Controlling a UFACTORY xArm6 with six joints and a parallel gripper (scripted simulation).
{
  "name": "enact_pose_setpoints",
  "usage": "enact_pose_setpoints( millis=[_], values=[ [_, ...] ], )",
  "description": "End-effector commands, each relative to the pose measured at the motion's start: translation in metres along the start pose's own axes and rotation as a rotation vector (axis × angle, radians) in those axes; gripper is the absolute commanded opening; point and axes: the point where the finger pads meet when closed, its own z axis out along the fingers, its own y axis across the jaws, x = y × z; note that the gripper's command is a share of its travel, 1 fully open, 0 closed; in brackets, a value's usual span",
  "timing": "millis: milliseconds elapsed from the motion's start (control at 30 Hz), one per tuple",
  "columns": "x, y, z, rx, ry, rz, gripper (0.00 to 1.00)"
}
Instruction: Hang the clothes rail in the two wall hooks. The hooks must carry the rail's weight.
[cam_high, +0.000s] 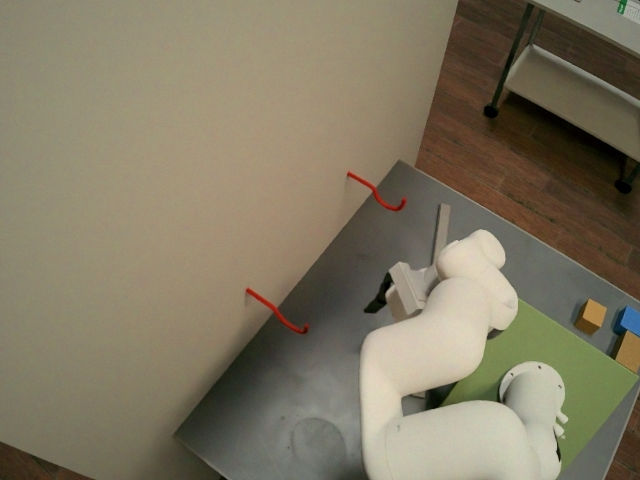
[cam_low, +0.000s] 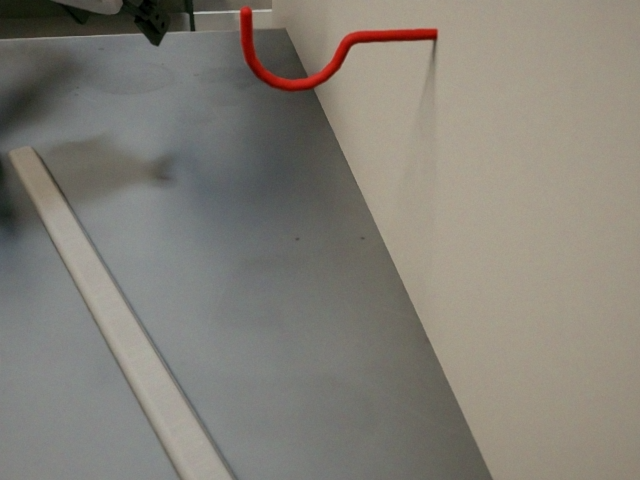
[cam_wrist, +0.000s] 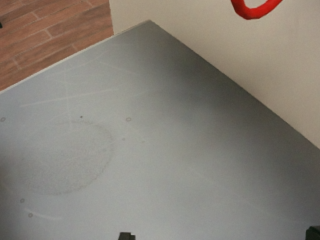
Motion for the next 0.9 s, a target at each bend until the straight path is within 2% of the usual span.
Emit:
enact_pose_setpoints(
  millis=[0, 533, 867],
  values=[
    [0.001, 0.001, -0.001, -0.002, 0.000, -0.002, 1.00],
    [0.001, 0.001, -0.001, -0.002, 0.000, -0.002, 1.00],
    [-0.024, 0.013, -0.014, -0.011, -0.099, 0.316, 1.00]
  ],
)
